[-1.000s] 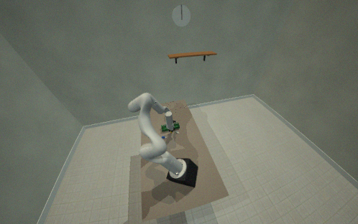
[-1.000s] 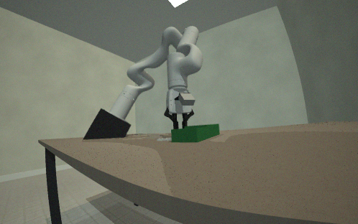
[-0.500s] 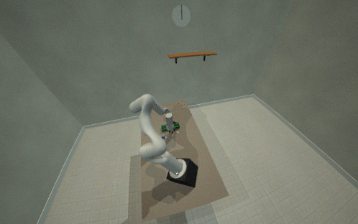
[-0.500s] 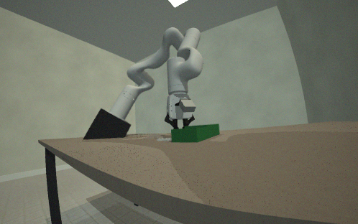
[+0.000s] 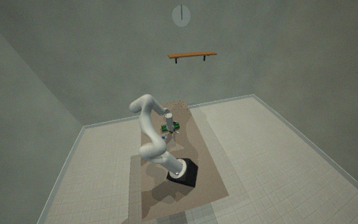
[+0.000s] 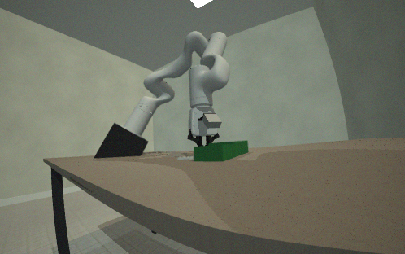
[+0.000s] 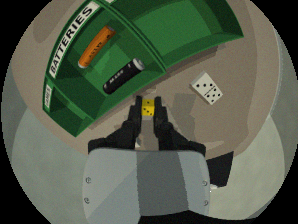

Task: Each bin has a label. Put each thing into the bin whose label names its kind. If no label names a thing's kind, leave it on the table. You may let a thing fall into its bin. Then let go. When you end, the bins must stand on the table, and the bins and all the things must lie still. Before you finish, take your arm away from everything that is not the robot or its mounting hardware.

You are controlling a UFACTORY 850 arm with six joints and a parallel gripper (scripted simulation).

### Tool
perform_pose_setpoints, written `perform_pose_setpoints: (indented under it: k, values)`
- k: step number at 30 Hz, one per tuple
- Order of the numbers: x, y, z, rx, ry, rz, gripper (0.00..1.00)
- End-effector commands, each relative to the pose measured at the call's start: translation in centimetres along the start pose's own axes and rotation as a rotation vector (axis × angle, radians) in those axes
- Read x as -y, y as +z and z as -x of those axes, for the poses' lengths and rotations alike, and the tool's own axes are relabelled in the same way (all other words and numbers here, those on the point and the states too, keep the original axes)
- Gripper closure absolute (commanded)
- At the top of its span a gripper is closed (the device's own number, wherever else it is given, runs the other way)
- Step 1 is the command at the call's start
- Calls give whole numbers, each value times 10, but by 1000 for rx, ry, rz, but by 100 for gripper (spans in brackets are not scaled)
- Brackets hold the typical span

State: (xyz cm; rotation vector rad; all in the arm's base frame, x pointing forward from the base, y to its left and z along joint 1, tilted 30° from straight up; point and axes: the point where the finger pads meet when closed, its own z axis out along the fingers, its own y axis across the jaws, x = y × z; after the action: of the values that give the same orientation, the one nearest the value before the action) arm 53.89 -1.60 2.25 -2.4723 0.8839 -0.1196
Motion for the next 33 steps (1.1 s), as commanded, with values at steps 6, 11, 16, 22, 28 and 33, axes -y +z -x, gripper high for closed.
perform_pose_setpoints:
  k: [6,11,16,22,28,33]
  values:
    - [0,-1,-1,-1,0,-1,100]
    - [0,-1,-1,-1,0,-1,100]
    - [0,-1,-1,-1,0,-1,100]
    - [0,-1,-1,-1,0,-1,100]
    - [0,-1,-1,-1,0,-1,100]
    - [0,-14,-1,-1,0,-1,100]
